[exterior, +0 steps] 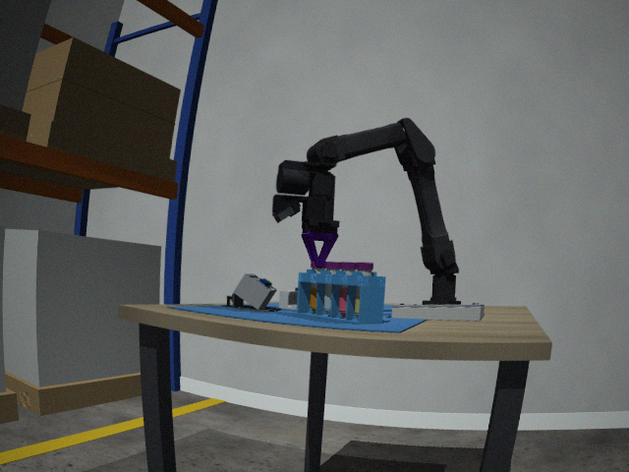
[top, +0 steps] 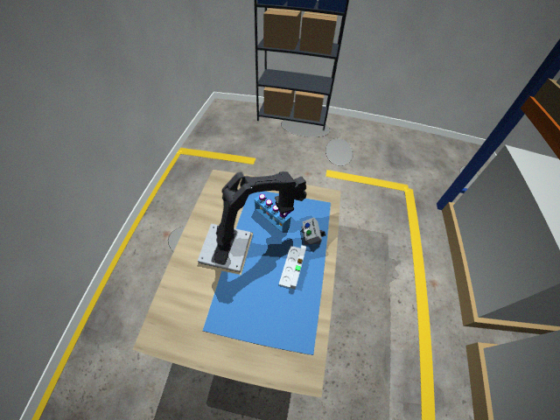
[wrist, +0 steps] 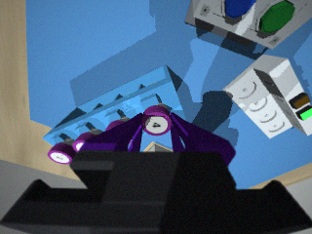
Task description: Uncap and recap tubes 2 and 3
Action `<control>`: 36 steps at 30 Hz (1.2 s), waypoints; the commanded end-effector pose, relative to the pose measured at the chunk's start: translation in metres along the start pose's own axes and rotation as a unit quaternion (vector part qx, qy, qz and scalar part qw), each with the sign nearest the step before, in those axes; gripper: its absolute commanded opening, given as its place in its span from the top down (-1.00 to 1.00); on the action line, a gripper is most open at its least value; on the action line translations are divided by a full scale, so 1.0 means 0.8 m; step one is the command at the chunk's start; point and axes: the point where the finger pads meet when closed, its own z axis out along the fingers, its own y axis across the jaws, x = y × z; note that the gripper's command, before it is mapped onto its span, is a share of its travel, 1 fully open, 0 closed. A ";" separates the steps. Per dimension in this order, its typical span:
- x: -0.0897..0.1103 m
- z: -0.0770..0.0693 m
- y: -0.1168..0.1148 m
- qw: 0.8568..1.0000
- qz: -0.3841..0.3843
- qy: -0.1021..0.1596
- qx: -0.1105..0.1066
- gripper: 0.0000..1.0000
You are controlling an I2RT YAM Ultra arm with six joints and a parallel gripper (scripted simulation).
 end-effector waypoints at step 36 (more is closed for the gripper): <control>-0.002 -0.004 0.000 0.998 0.057 -0.006 -0.002 0.02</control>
